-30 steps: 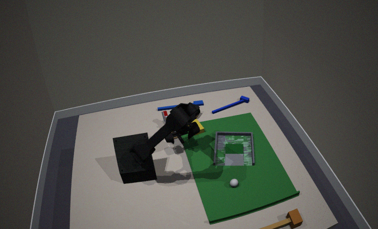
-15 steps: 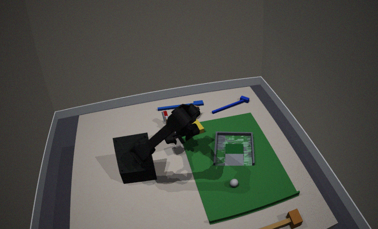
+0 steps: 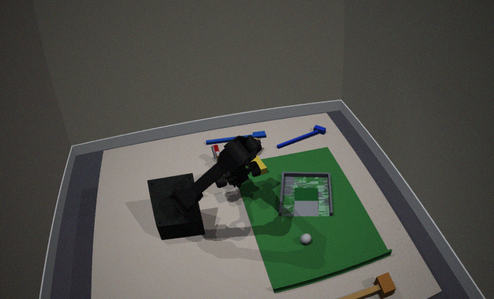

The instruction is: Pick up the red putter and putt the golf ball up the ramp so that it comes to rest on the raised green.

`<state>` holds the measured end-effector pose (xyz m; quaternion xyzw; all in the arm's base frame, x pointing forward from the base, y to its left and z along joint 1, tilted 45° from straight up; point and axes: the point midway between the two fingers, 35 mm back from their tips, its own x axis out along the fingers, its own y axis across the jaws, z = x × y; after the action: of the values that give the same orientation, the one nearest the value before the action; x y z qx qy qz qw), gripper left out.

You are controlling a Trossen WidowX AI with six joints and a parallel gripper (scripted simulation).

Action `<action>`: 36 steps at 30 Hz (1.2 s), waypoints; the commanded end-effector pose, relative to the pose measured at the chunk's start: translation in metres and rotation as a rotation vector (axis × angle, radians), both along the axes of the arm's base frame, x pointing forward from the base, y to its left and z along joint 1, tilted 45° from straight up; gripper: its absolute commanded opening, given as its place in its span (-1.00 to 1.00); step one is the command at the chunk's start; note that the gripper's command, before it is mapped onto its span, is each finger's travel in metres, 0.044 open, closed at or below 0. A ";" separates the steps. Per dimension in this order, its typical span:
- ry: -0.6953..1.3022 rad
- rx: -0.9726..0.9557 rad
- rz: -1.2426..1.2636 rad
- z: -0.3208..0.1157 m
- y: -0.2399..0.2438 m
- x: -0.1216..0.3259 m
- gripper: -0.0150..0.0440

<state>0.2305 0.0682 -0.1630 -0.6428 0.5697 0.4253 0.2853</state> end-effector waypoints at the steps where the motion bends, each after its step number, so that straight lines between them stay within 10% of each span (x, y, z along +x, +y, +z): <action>1: -0.002 0.001 0.000 0.003 0.003 0.001 -0.49; 16: 0.001 0.005 0.000 0.072 0.071 -0.005 -0.49; 36: -0.340 -0.016 -0.467 0.147 0.010 0.034 -0.49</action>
<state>0.2604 0.0886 -0.0320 -0.5769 0.6411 0.2664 0.4303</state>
